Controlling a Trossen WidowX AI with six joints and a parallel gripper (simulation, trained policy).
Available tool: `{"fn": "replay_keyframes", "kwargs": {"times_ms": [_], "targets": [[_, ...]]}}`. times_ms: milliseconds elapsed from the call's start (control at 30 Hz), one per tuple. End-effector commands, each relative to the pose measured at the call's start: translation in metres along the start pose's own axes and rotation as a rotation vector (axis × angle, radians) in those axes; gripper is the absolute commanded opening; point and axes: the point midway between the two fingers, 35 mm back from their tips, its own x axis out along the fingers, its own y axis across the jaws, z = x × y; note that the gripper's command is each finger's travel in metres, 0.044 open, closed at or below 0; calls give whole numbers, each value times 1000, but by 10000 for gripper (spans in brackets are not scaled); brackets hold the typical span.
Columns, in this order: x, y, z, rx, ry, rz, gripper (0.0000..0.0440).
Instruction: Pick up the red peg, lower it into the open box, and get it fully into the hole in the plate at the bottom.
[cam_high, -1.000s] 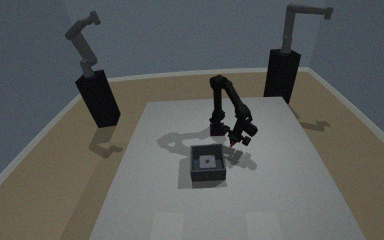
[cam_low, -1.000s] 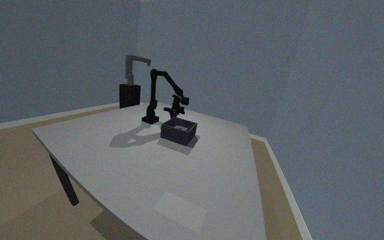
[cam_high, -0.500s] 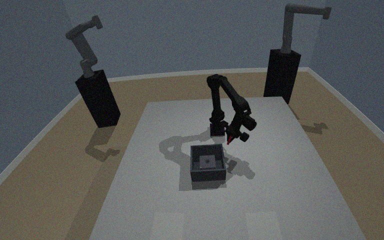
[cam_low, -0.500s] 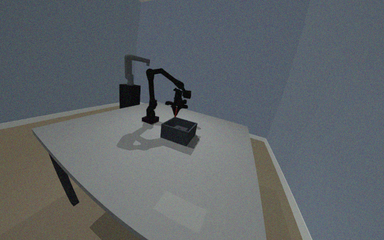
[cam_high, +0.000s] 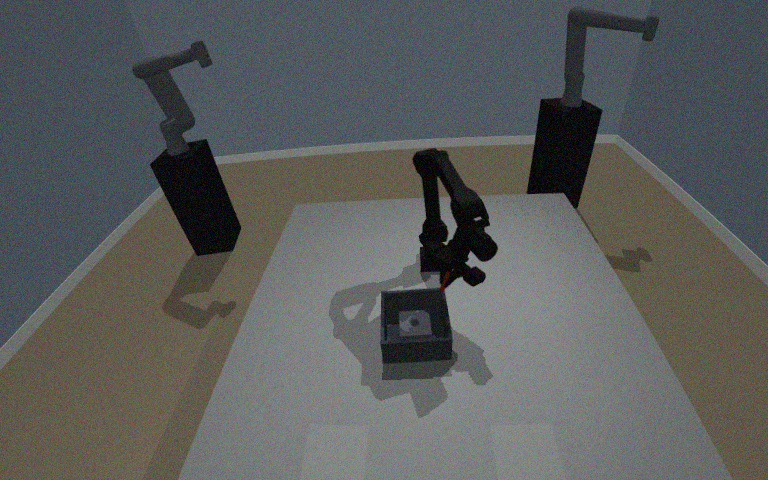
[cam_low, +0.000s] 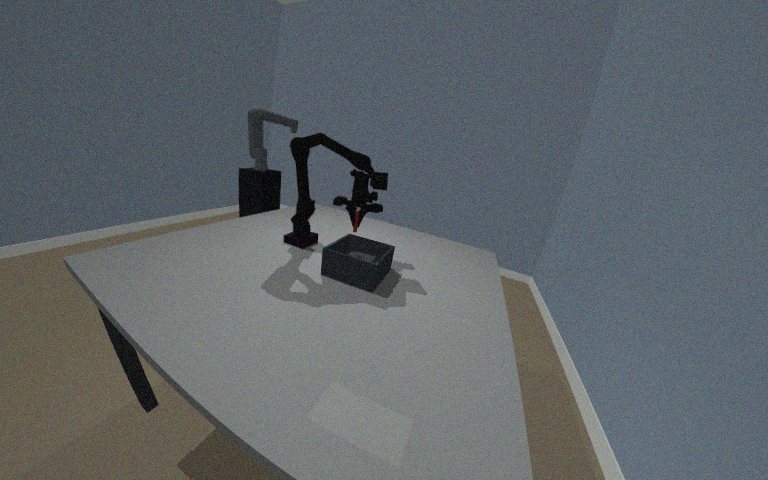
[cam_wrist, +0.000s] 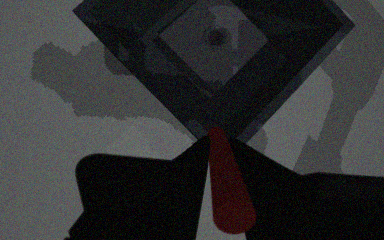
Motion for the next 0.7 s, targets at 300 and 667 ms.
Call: {"fn": "replay_keyframes", "kwargs": {"times_ms": [300, 667], "targets": [[22, -4, 50, 67, -6, -9, 0], [53, -5, 83, 49, 30, 12, 0]]}}
